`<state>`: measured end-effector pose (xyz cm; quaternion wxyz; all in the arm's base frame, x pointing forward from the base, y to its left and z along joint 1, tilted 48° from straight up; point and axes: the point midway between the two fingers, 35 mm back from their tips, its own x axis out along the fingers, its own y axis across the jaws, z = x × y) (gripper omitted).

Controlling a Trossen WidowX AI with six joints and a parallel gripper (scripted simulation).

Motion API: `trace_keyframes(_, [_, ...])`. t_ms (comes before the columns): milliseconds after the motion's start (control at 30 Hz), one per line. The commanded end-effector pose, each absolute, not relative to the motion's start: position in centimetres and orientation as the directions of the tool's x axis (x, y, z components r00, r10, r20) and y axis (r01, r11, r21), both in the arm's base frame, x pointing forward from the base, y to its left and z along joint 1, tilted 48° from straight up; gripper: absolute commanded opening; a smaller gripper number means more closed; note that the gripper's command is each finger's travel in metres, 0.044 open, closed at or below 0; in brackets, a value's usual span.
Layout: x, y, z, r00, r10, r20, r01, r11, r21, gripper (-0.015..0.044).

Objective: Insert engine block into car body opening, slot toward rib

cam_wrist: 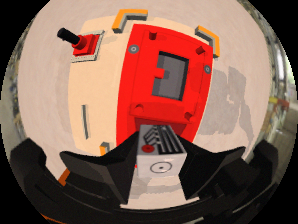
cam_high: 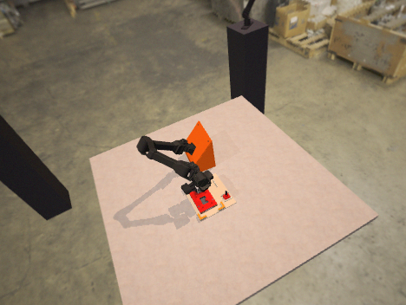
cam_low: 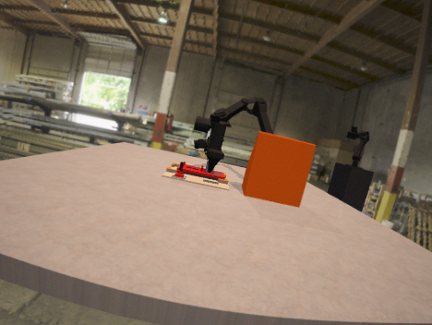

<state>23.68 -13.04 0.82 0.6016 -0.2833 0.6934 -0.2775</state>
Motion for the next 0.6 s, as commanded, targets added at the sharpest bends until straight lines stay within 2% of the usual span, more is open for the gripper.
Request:
trace_keyframes(0, [23.16,-13.64,0.29,-0.133,-0.727,-0.673,-0.067,0.685,-0.726,0.0000])
trace_keyframes(367, [23.13,-13.82,0.12,-0.133,-0.727,-0.673,-0.067,0.684,-0.726,0.0000])
trace_keyframes(567, [23.58,-13.24,0.53,-0.113,-0.730,-0.674,-0.071,0.683,-0.727,0.0157])
